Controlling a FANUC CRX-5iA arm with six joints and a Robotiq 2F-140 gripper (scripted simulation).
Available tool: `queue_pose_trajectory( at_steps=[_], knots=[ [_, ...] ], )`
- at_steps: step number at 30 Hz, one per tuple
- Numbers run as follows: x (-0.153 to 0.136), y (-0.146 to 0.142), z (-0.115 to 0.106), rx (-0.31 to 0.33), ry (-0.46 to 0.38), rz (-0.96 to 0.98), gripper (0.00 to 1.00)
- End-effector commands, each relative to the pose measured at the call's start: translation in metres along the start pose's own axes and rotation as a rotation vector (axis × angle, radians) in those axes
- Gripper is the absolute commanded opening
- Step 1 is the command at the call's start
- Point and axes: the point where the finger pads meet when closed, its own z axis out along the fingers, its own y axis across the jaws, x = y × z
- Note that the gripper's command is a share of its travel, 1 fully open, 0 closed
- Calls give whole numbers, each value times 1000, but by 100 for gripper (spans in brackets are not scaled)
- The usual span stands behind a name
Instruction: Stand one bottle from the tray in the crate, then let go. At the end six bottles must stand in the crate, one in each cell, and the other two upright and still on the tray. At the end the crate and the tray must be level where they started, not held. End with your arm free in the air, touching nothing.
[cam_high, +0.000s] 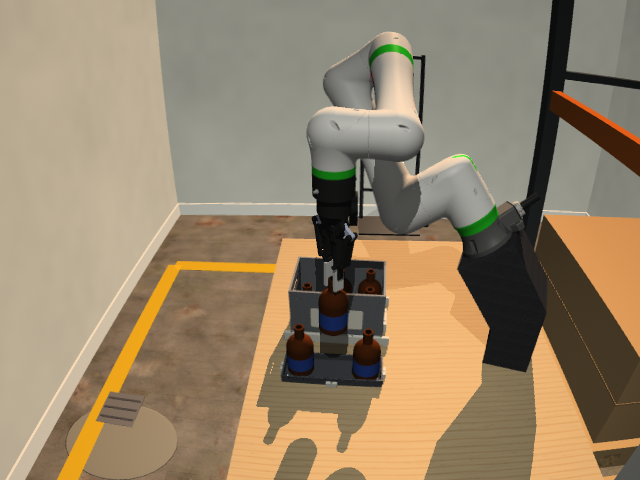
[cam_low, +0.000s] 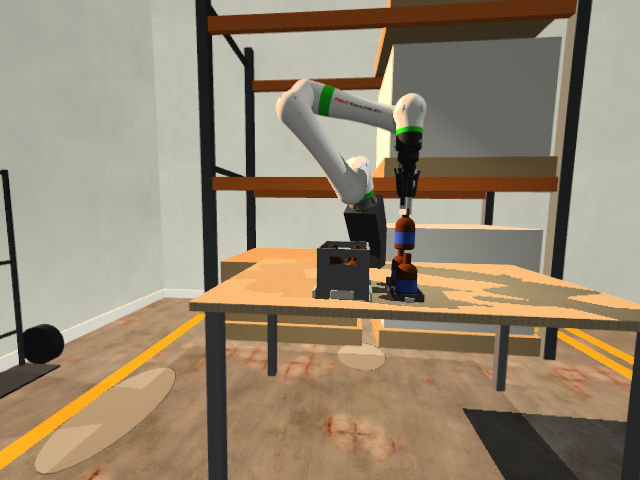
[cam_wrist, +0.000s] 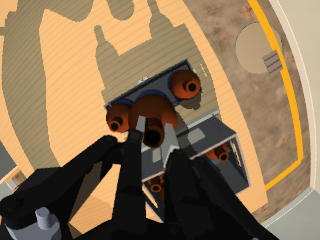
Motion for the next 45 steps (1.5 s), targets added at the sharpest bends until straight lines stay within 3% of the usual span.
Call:
queue_pose_trajectory(
  at_steps=[1,23,45],
  knots=[
    [0,0,0,0,0,0,0],
    [0,0,-4,0,0,0,0],
    [0,0,-22,0,0,0,0]
  ],
)
